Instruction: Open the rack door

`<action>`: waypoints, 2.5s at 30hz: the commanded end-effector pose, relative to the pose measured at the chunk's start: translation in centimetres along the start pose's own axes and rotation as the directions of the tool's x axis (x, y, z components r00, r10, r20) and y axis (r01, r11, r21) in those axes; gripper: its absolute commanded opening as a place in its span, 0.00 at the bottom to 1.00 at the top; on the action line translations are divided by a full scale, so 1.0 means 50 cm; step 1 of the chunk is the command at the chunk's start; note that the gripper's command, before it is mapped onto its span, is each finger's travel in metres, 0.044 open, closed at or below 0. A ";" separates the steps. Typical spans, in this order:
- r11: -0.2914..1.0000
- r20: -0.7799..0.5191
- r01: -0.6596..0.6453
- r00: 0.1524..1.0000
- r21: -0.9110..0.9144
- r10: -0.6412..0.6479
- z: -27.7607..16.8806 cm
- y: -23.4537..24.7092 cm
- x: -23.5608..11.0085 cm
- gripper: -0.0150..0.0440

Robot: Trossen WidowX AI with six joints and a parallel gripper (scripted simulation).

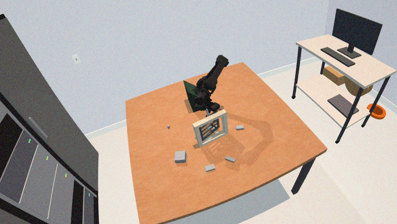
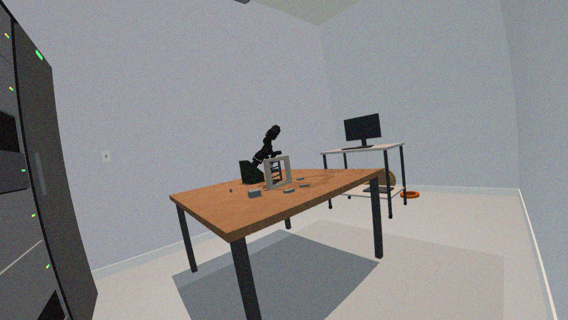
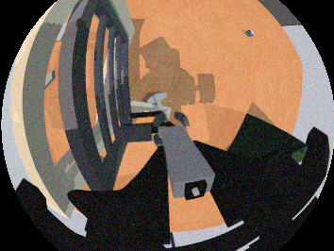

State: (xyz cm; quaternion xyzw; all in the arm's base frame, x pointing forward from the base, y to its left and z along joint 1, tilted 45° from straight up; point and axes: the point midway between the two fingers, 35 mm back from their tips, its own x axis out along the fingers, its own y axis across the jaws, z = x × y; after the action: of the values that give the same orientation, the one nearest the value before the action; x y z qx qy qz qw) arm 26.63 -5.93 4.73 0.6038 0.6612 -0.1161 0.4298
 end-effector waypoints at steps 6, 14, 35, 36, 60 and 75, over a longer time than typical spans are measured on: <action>0.988 0.006 -0.004 1.000 -0.156 0.005 0.011 -0.024 0.001 0.27; 0.962 0.006 -0.002 1.000 -0.271 0.004 0.024 -0.055 0.001 0.27; 0.837 0.008 0.002 1.000 -0.547 0.003 0.076 -0.132 0.001 0.27; 0.829 0.008 0.003 1.000 -0.559 0.003 0.079 -0.135 0.001 0.27; 0.564 0.012 0.009 1.000 -0.826 0.001 0.174 -0.204 -0.001 0.27; 0.345 0.015 0.014 1.000 -0.939 0.001 0.247 -0.227 -0.003 0.27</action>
State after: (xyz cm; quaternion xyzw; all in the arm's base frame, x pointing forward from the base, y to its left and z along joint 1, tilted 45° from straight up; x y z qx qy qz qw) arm 21.49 -16.72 -6.43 0.2643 0.6150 0.2613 0.6954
